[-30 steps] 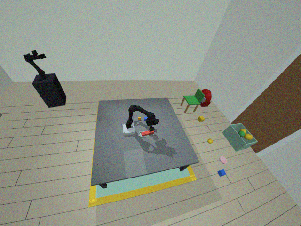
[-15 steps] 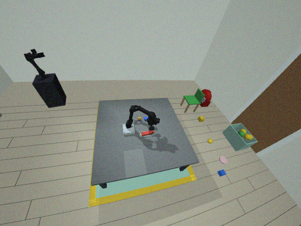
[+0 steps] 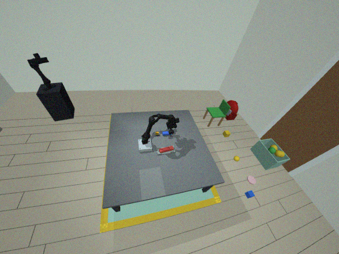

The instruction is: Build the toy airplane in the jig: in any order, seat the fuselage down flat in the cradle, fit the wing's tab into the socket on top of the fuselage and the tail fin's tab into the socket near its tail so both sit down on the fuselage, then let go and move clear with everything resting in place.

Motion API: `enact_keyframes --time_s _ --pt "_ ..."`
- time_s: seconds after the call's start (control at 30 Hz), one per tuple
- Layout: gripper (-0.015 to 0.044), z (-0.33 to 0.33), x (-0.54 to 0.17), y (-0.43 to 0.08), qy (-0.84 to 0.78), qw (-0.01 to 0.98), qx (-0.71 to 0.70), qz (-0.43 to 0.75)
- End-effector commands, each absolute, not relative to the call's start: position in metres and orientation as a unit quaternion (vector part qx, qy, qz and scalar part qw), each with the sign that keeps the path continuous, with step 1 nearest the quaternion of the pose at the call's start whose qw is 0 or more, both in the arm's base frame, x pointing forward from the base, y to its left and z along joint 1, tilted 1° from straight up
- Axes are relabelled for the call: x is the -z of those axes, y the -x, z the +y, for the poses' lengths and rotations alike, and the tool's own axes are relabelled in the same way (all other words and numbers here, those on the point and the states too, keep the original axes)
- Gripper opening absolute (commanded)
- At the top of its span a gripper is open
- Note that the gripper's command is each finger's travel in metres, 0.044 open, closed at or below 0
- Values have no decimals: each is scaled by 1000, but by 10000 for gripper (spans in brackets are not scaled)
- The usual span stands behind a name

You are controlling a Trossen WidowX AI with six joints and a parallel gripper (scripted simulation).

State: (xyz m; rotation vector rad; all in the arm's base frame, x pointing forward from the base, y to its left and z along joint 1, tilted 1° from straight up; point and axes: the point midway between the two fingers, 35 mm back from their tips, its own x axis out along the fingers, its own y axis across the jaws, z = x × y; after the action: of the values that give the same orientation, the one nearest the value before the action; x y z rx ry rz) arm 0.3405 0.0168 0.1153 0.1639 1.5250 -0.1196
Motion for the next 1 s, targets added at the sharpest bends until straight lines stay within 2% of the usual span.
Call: enact_keyframes --time_s 0.0,0.97 --pt "440 63 -115 -343 -79 718 58 690" --pt "440 67 -50 -346 -79 717 58 690"
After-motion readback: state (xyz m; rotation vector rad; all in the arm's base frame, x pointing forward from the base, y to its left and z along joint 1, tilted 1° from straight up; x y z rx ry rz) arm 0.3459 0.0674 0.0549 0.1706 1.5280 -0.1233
